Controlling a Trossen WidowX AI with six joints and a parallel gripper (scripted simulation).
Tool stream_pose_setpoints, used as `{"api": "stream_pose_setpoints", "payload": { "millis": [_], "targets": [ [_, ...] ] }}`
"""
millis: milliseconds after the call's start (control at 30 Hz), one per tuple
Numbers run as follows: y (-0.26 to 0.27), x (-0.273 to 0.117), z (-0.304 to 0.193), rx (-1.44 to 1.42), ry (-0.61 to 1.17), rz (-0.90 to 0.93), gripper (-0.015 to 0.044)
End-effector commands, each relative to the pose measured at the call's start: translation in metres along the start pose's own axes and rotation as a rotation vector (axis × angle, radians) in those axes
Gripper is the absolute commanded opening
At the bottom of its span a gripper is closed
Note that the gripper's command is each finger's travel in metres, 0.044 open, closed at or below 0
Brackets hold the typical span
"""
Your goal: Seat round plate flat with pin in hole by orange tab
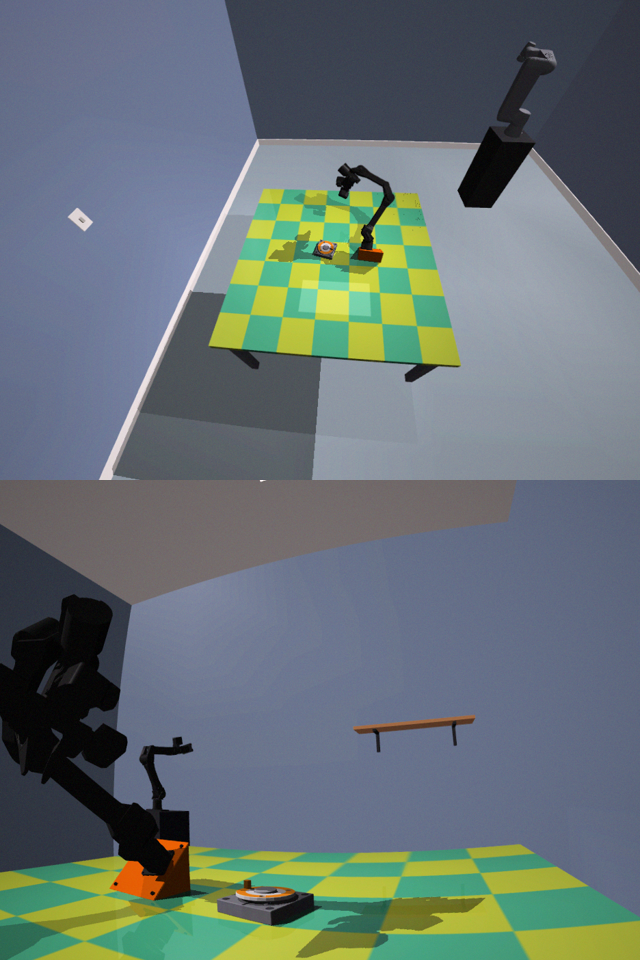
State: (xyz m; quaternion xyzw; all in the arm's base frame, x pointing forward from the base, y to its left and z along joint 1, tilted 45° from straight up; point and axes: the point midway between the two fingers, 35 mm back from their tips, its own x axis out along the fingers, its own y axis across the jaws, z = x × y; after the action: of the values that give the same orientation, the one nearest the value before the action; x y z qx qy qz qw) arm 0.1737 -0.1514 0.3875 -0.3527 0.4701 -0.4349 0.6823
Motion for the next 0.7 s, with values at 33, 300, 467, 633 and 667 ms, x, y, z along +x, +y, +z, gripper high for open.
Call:
{"api": "stream_pose_setpoints", "payload": {
  "millis": [33, 300, 467, 633, 667],
  "targets": [
    [0.069, 0.006, 0.038, -0.065, -0.029, 0.130, 0.0000],
    [0.183, 0.002, 0.067, -0.104, 0.004, 0.303, 0.0000],
    [0.266, -0.008, 0.062, -0.139, 0.075, 0.396, 0.0000],
    [0.326, -0.019, 0.041, -0.168, 0.156, 0.439, 0.0000],
    [0.346, -0.023, 0.030, -0.178, 0.190, 0.446, 0.0000]
  ]
}}
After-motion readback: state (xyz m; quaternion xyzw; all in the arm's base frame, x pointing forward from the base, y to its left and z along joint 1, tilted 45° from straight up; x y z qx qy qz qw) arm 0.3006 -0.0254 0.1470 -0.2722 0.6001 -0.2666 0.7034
